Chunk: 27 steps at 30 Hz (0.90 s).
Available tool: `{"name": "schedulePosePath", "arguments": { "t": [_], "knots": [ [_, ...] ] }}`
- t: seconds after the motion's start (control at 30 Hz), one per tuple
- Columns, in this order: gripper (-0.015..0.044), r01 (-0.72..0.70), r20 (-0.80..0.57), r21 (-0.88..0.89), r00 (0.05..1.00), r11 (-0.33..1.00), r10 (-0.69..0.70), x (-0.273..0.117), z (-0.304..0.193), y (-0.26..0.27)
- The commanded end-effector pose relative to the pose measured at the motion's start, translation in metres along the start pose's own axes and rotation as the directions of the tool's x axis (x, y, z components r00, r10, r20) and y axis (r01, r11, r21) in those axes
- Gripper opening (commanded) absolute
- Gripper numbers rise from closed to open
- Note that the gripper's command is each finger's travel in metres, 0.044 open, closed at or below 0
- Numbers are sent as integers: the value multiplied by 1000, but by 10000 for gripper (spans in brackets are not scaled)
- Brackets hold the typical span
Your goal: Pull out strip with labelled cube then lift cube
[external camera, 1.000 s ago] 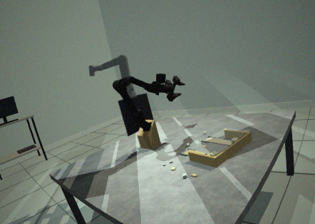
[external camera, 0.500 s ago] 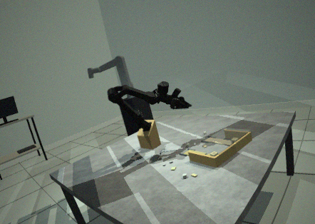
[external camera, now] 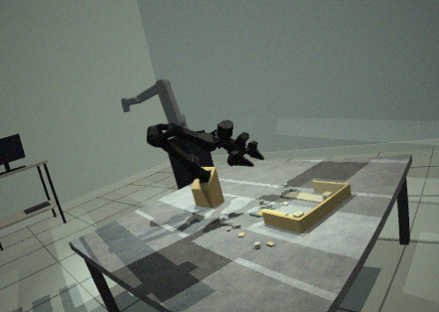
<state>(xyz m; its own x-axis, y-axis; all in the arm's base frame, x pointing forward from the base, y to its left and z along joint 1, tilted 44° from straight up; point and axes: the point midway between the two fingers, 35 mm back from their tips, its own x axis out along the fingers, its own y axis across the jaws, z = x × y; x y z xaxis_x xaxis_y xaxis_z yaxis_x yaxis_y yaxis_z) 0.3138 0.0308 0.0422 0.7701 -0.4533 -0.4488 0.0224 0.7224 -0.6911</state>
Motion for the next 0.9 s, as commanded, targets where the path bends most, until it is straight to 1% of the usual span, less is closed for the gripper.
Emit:
{"name": "schedulePosePath", "arguments": {
  "t": [0.0, 0.07, 0.17, 0.37, 0.57, 0.7, 0.87],
  "knots": [
    [400, 7, -6, 7, 1000, 1000, -7, 0, -3, -1],
    [400, 7, -6, 7, 1000, 1000, -7, 0, -3, -1],
    [321, -6, -46, 20, 999, 1000, 7, 9, 2, 6],
    [164, -32, -218, 80, 975, 996, 48, 47, 15, 33],
    [6, -13, -395, 142, 916, 990, 68, 82, 16, 59],
    [0, 25, -510, 176, 857, 984, 69, 103, 11, 74],
    [0, 99, -645, 200, 762, 975, 55, 124, -2, 90]
  ]
}}
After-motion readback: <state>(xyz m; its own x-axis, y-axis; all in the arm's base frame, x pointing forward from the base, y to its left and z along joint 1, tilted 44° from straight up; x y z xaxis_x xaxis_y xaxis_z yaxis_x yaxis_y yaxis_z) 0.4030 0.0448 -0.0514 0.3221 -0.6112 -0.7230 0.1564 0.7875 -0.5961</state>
